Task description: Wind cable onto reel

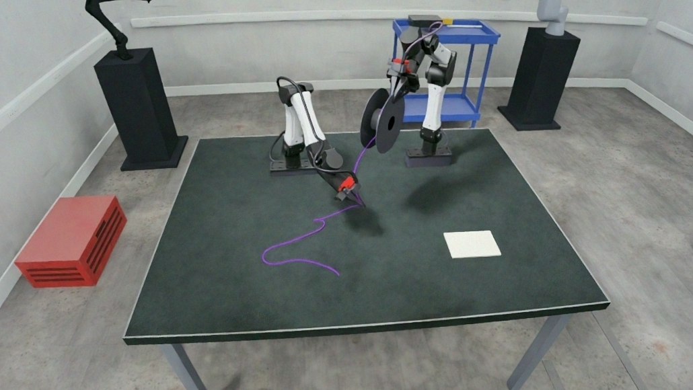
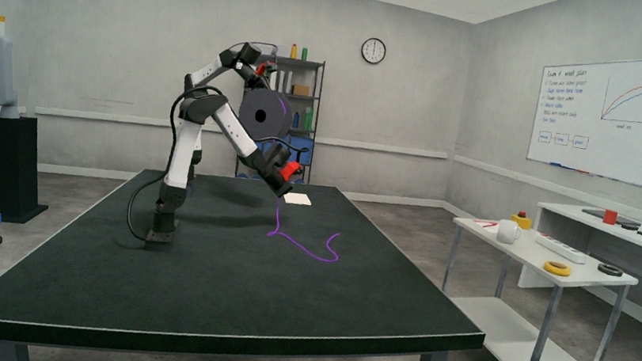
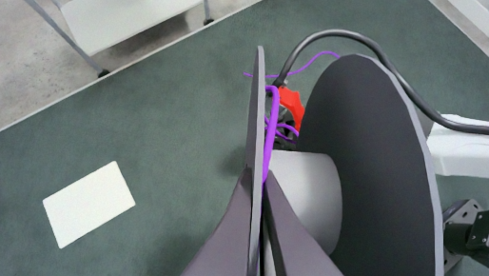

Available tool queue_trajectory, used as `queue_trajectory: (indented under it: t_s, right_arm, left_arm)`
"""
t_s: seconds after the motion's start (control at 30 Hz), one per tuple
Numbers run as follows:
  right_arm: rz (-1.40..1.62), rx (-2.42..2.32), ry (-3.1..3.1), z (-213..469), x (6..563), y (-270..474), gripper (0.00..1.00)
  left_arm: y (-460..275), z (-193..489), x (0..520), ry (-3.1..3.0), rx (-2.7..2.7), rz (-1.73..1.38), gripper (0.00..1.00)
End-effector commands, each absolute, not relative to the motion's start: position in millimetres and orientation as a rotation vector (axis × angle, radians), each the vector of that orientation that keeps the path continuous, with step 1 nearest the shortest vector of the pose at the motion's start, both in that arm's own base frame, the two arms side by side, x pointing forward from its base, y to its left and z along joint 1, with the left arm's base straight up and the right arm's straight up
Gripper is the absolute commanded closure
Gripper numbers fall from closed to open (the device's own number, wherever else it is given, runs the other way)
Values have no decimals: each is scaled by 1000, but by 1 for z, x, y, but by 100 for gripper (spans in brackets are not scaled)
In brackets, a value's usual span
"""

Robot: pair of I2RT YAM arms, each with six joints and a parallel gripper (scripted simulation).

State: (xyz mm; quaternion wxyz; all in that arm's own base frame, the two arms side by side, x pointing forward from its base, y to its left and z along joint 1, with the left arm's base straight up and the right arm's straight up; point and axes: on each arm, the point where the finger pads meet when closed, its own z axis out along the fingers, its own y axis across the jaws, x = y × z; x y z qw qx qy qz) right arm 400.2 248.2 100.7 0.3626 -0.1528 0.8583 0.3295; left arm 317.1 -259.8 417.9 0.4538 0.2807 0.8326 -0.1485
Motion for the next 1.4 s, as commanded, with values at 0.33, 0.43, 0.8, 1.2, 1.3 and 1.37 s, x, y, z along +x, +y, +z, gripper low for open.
queue_trajectory:
  t_s: [0.33, 0.43, 0.8, 1.2, 1.3, 1.37]
  right_arm:
    - [849, -395, 2203, 117, 394, 248, 100]
    - [849, -395, 2201, 109, 397, 245, 100]
    - [854, -405, 2208, 102, 400, 248, 100]
    - [810, -488, 2180, 94, 401, 238, 100]
    - [782, -542, 2158, 90, 402, 234, 100]
    - [782, -542, 2158, 90, 402, 234, 100]
  left_arm:
    - [-263, 440, 322, 1988, 667, -401, 100]
    - [-263, 440, 322, 1988, 667, -401, 100]
    - [-263, 440, 322, 1988, 667, -401, 100]
    - [-263, 440, 322, 1988, 667, -401, 100]
    - [-263, 440, 322, 1988, 667, -401, 100]
    - [-263, 440, 322, 1988, 667, -401, 100]
